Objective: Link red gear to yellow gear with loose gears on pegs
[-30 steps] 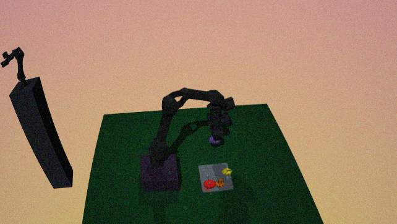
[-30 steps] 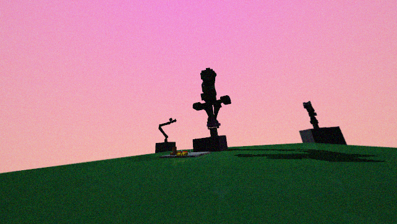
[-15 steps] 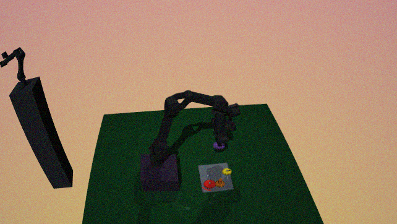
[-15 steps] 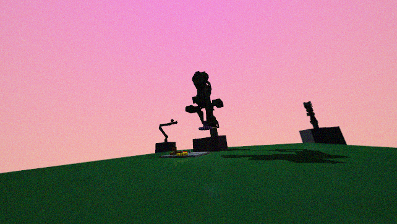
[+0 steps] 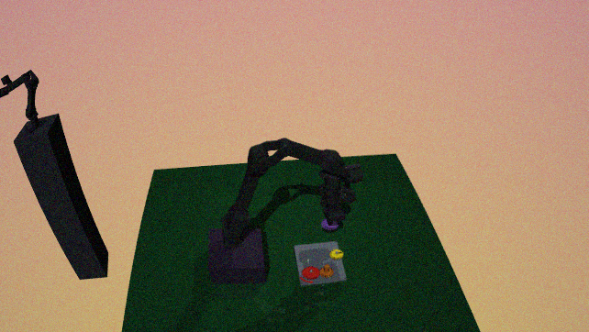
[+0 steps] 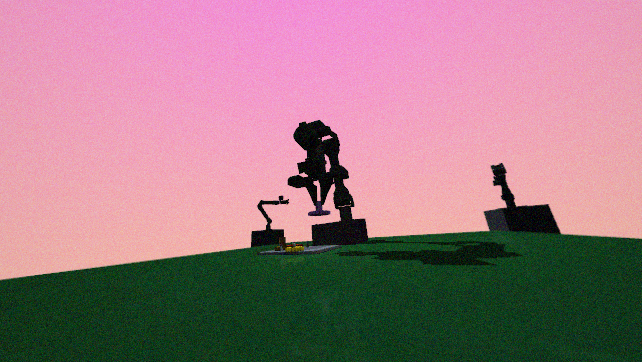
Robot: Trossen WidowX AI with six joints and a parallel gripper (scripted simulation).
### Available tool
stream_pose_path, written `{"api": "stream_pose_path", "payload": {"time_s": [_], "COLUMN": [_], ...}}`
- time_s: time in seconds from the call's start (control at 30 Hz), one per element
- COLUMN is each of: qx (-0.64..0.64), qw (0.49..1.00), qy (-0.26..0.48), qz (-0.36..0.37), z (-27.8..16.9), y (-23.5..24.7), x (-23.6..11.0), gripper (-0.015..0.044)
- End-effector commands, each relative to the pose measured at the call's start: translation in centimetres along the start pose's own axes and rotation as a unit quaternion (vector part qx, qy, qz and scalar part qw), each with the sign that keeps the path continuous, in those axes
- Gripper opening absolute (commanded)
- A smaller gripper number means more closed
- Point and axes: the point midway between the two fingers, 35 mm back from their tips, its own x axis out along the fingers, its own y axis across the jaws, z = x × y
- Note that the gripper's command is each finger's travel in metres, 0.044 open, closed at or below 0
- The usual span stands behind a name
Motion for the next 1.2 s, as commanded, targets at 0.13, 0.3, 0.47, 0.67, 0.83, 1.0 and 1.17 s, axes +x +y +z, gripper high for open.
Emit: {"api": "stream_pose_path", "payload": {"time_s": [0.13,0.3,0.47,0.67,0.83,1.0,1.17], "qx": [-0.002,-0.003,-0.002,0.001,0.004,0.002,-0.001], "qw": [1.0,1.0,1.0,1.0,1.0,1.0,1.0], "qy": [0.002,0.002,0.002,0.002,0.002,0.002,0.003], "qz": [0.001,0.001,0.001,0.001,0.001,0.0,0.0], "z": [0.4,0.7,0.8,1.0,1.0,1.0,1.0], "y": [-1.9,-3.2,-4.5,-6.1,-7.4,-8.8,-10.1], "x": [0.8,1.2,1.7,2.2,2.7,3.1,3.5], "gripper": [0.0,0.0,0.0,0.0,0.0,0.0,0.0]}}
